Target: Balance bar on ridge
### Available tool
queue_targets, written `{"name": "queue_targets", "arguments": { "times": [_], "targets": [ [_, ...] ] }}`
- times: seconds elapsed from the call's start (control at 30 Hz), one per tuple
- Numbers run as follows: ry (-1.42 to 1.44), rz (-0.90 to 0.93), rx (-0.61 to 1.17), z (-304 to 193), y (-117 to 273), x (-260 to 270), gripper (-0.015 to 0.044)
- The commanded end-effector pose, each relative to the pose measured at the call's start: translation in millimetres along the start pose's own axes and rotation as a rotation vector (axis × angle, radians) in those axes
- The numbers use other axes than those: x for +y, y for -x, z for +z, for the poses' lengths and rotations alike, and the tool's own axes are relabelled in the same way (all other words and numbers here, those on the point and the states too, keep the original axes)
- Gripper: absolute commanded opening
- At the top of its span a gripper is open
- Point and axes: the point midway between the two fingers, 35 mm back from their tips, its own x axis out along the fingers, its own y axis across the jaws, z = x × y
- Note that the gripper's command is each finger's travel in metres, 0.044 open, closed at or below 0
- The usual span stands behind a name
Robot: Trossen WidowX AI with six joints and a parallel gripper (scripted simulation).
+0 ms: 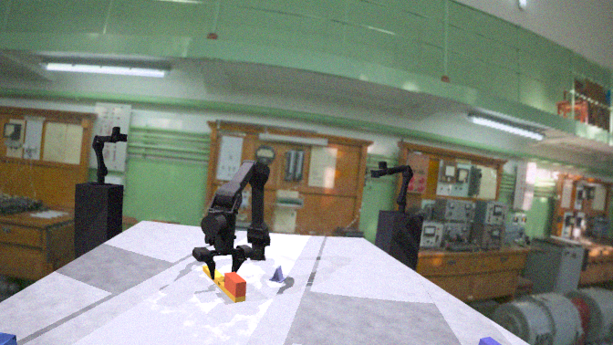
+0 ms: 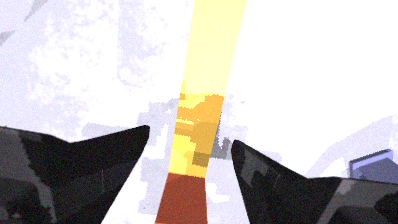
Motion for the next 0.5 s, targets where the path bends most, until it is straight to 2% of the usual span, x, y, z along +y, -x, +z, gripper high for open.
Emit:
{"name": "queue_targets", "arguments": {
  "times": [0.0, 0.47],
  "targets": [
    [-0.004, -0.011, -0.004, 0.9, -9.1, -1.7, 0.0315],
    [-0.004, -0.011, -0.004, 1.1, -18.1, -2.1, 0.0315]
  ]
}}
